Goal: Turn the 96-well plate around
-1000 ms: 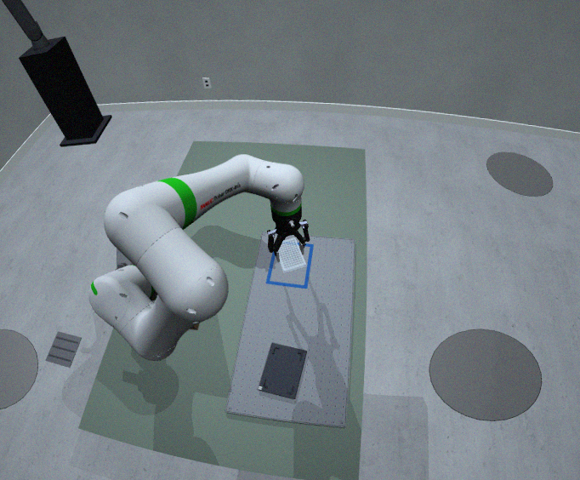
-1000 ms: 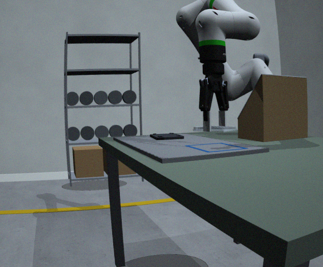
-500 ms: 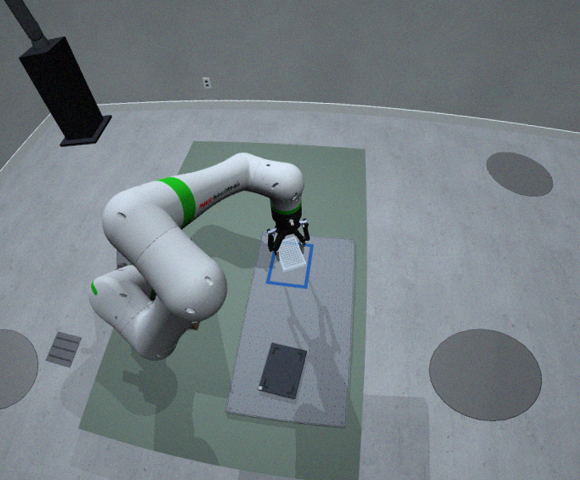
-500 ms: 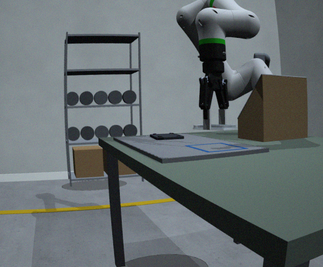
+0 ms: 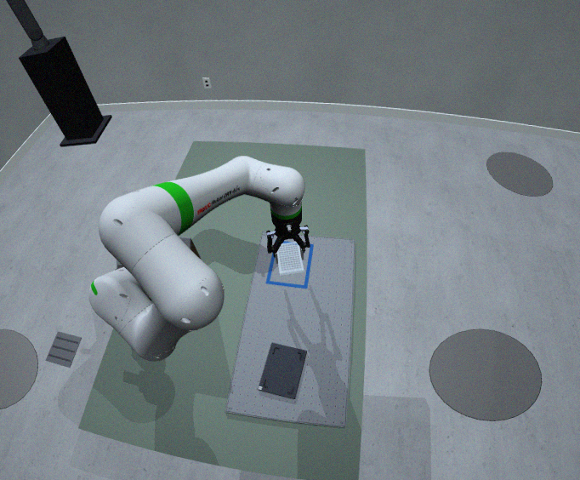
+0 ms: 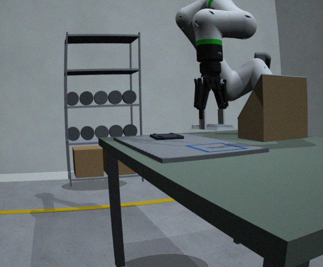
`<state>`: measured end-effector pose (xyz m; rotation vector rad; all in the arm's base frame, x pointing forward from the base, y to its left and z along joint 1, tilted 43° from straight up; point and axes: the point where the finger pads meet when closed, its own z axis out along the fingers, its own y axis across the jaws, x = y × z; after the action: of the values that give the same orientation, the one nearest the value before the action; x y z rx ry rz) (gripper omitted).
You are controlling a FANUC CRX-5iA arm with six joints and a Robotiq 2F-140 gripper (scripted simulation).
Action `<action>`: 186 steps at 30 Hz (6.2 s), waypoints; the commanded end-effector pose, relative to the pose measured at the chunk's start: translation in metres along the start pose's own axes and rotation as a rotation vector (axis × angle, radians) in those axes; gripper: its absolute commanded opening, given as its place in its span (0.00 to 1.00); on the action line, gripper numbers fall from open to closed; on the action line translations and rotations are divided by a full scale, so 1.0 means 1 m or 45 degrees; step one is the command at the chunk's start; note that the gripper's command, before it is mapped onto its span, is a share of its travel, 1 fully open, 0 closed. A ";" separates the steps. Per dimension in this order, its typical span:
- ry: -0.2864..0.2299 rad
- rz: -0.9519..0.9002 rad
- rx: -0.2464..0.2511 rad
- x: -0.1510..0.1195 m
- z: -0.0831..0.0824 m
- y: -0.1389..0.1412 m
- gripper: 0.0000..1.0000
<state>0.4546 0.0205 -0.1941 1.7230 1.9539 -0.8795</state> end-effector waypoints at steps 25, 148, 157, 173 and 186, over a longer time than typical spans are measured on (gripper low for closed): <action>0.001 1.058 -0.009 -0.081 -0.003 -0.017 0.00; 0.008 2.743 -0.008 -0.381 -0.012 -0.080 0.00; 0.009 3.040 -0.007 -0.380 -0.012 -0.080 0.00; 0.012 3.677 -0.005 -0.380 -0.012 -0.080 0.00; 0.015 4.186 -0.003 -0.380 -0.012 -0.080 0.00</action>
<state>0.4413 -0.2548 0.0805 1.8475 -1.6239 0.5090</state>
